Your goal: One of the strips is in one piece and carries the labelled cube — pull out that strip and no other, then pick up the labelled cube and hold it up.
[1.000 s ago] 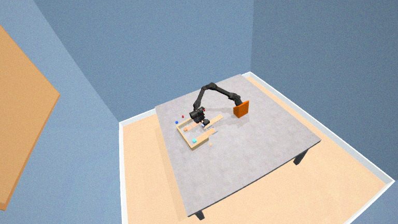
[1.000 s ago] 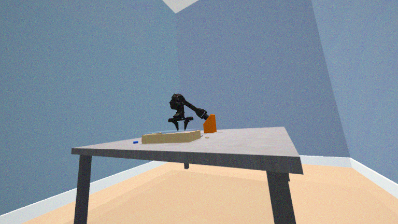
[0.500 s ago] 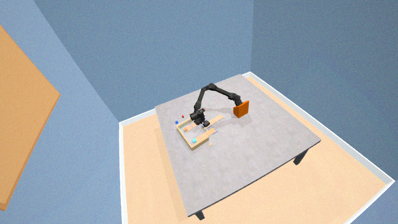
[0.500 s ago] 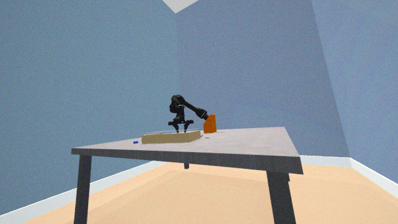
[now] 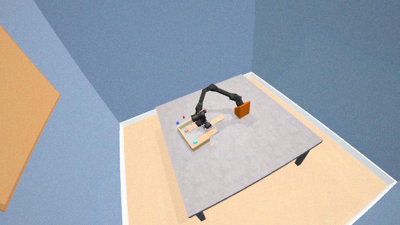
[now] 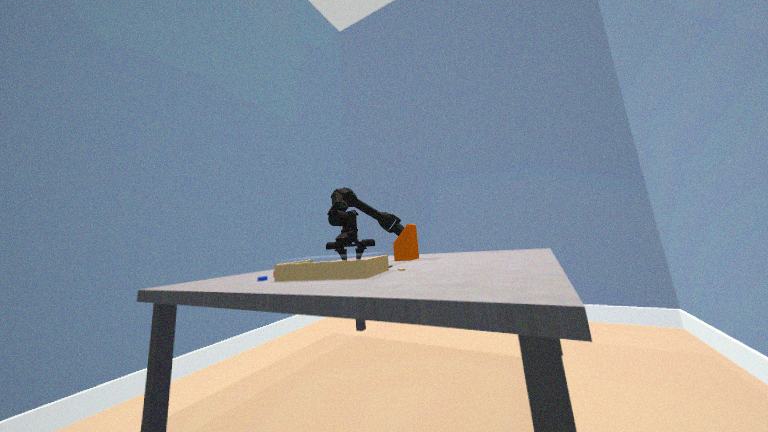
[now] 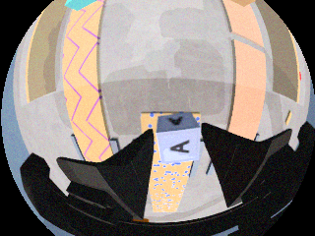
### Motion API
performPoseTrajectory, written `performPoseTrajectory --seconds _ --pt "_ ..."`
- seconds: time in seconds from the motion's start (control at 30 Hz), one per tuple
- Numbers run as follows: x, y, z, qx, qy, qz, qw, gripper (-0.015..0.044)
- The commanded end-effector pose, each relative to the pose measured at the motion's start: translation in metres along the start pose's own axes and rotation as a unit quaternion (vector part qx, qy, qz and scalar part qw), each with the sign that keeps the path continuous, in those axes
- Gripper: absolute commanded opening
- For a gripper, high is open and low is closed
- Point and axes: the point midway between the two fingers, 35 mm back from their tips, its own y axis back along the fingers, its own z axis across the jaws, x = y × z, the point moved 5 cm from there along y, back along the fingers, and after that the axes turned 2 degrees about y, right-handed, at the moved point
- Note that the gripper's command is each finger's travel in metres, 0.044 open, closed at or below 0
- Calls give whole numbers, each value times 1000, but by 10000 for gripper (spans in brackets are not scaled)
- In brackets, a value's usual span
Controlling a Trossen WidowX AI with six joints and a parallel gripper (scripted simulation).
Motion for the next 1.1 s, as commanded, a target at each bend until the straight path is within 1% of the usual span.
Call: performPoseTrajectory --seconds 0.0,0.27,0.4,0.43,0.83,1.07 --pt "0 0 0 0 0 0 1000 165" --pt "0 0 0 0 0 0 1000 111" --pt "2 2 1 0 0 0 1000 6" --pt "5 5 2 0 0 0 1000 0" --pt "49 40 22 -1 4 2 1000 0" --pt "59 43 26 -1 5 3 1000 0"
